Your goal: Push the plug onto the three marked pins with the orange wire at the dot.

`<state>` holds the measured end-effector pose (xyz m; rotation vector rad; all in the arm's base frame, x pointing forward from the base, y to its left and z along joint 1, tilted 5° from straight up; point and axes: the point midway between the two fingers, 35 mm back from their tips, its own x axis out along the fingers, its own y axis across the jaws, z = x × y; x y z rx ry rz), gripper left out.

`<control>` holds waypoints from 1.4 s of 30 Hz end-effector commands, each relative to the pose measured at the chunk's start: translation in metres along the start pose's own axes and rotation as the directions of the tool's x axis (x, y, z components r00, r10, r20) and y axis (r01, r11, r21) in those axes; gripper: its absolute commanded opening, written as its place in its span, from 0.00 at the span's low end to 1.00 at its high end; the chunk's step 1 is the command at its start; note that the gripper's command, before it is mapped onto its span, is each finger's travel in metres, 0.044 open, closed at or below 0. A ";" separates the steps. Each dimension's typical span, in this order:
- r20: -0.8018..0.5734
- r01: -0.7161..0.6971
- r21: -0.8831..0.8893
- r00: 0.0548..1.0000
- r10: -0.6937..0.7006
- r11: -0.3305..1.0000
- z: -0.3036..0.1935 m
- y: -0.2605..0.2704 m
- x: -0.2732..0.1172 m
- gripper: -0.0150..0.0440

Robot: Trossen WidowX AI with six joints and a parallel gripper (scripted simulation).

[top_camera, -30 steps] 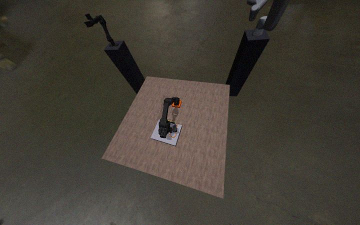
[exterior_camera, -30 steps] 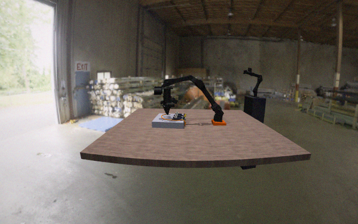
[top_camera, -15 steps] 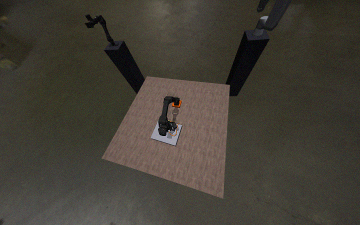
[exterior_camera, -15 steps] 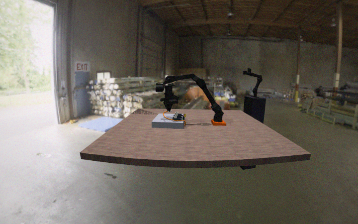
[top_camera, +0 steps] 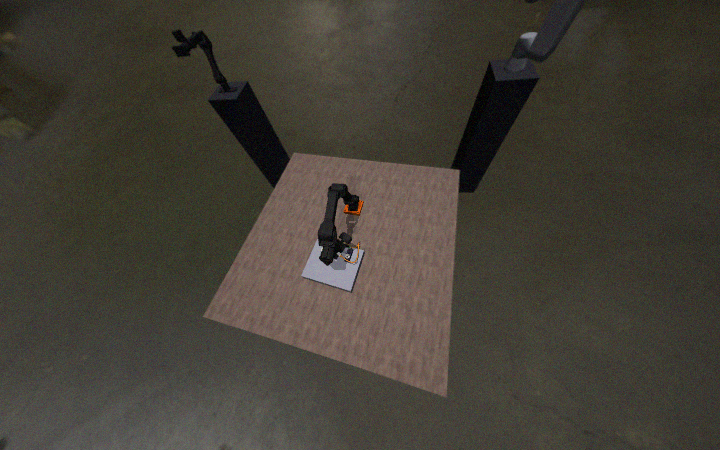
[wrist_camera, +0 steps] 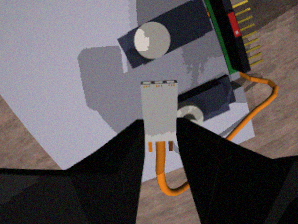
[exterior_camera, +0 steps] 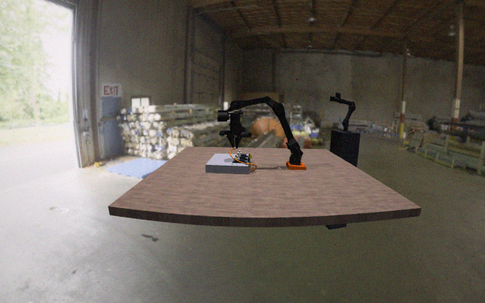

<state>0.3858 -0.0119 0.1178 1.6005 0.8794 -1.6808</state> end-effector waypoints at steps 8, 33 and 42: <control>0.001 -0.003 -0.362 1.000 0.003 0.932 0.016 -0.025 -0.006 0.25; 0.004 0.004 -0.945 1.000 -0.002 0.327 0.056 -0.086 -0.001 0.25; 0.005 0.005 -1.000 1.000 -0.004 0.021 0.070 -0.108 0.006 0.25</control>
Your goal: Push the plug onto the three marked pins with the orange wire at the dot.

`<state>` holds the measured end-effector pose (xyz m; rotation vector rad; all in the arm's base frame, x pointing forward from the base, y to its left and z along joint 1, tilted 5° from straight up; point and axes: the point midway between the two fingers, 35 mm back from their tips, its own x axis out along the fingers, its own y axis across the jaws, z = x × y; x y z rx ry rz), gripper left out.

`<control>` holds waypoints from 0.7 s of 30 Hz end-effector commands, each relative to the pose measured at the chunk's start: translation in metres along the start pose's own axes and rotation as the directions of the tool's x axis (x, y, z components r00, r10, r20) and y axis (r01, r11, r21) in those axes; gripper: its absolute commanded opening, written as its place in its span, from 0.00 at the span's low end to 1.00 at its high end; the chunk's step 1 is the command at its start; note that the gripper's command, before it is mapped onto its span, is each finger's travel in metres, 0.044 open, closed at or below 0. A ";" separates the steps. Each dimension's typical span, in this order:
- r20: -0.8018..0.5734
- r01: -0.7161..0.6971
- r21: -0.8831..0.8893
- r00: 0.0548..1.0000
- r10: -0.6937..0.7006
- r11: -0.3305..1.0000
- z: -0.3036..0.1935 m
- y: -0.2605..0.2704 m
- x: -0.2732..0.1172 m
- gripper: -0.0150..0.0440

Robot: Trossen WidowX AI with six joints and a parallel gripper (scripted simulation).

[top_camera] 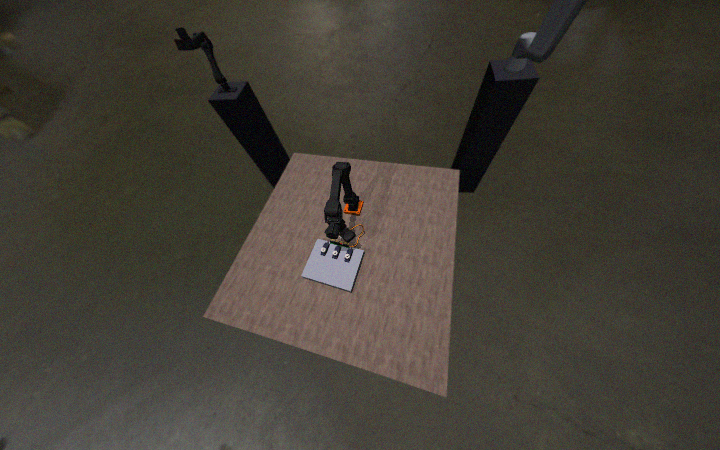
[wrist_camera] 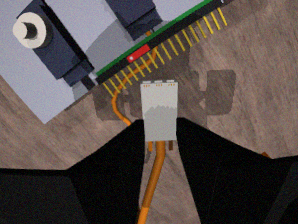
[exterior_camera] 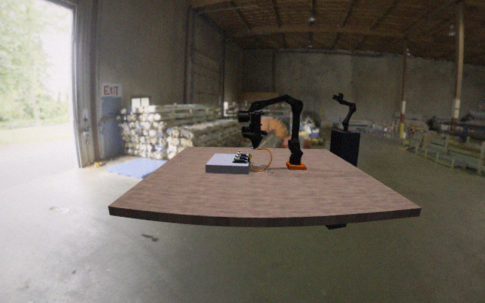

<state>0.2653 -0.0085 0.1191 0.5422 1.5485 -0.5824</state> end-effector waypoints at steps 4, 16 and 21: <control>0.004 0.001 -0.229 1.000 0.000 0.973 -0.016 -0.013 0.005 0.25; 0.002 0.002 -0.497 1.000 -0.001 0.868 -0.035 -0.029 0.019 0.25; 0.002 0.002 -0.500 1.000 -0.001 0.866 -0.034 -0.029 0.039 0.25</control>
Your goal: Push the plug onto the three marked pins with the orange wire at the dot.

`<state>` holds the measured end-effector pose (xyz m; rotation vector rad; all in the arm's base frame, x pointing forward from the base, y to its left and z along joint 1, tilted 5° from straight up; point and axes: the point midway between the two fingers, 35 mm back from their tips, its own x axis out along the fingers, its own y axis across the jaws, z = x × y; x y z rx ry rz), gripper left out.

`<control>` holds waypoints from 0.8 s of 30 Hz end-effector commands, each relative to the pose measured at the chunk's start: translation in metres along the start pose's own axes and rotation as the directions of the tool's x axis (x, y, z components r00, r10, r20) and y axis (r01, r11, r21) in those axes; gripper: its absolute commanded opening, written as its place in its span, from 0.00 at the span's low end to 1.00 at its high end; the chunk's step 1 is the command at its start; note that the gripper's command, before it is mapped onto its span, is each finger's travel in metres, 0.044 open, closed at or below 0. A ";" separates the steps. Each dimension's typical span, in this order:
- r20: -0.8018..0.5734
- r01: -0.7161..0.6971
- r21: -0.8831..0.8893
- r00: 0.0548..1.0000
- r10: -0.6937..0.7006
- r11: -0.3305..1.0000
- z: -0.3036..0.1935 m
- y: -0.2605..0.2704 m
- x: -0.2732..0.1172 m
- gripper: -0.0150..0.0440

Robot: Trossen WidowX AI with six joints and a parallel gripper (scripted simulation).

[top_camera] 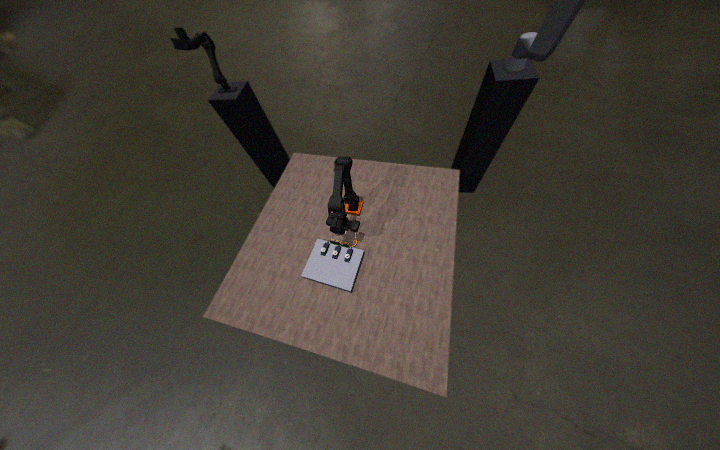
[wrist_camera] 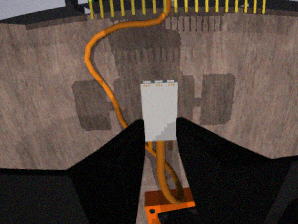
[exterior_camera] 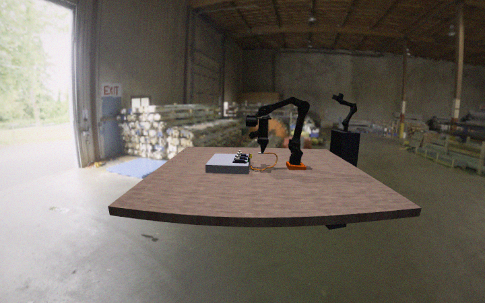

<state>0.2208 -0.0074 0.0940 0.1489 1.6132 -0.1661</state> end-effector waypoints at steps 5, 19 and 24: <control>-0.006 0.003 -0.011 1.000 -0.003 1.000 -0.003 -0.001 0.027 0.25; -0.003 0.003 -0.011 1.000 -0.003 1.000 0.030 -0.002 0.025 0.25; -0.003 0.003 -0.011 1.000 -0.003 1.000 0.034 -0.002 0.025 0.25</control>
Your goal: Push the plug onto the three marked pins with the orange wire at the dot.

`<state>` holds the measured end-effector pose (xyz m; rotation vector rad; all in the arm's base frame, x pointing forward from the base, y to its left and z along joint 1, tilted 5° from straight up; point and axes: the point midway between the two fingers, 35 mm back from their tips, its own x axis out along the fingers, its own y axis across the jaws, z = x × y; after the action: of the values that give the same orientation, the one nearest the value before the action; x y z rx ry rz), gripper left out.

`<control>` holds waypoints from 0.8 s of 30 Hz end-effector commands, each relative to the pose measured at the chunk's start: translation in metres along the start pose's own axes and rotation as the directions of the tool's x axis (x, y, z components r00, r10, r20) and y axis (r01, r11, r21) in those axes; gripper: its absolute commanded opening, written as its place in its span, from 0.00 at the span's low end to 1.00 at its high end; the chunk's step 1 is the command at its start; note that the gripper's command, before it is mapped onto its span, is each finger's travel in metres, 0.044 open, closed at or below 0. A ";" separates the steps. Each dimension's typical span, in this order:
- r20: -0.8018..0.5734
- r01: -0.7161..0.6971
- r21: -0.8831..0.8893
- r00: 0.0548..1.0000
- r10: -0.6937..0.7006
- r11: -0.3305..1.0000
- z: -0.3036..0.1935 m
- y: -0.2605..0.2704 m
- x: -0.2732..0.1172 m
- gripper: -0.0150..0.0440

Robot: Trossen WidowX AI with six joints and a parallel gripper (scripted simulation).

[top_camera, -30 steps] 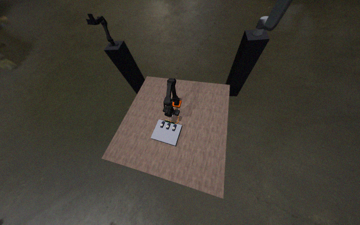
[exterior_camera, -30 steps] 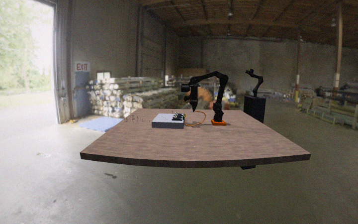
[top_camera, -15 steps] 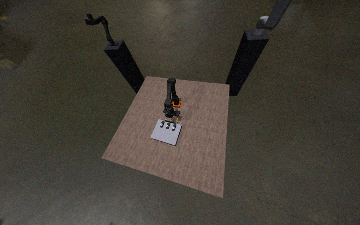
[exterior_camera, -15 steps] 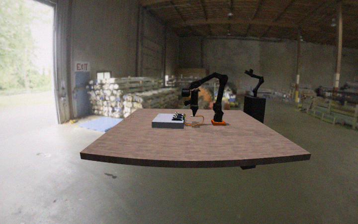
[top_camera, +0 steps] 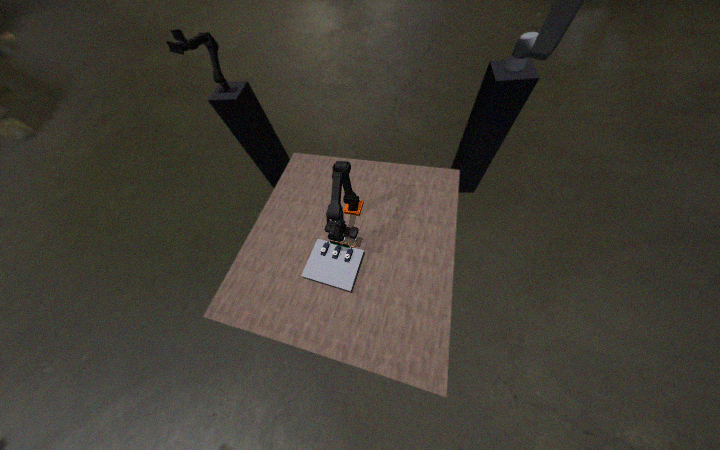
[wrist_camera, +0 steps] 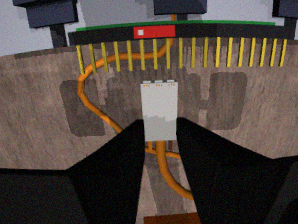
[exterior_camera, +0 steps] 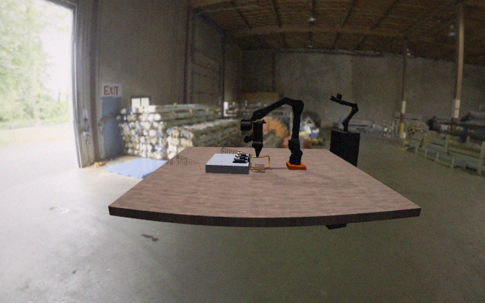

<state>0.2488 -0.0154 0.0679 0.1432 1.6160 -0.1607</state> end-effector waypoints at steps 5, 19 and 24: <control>0.000 0.003 -0.004 1.000 -0.003 1.000 0.007 0.000 0.000 0.25; 0.001 0.003 -0.004 1.000 -0.003 1.000 0.015 0.000 0.000 0.25; 0.001 0.003 -0.004 1.000 -0.003 1.000 0.018 0.000 0.000 0.25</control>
<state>0.2637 -0.0176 0.0674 0.1432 1.6156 -0.1607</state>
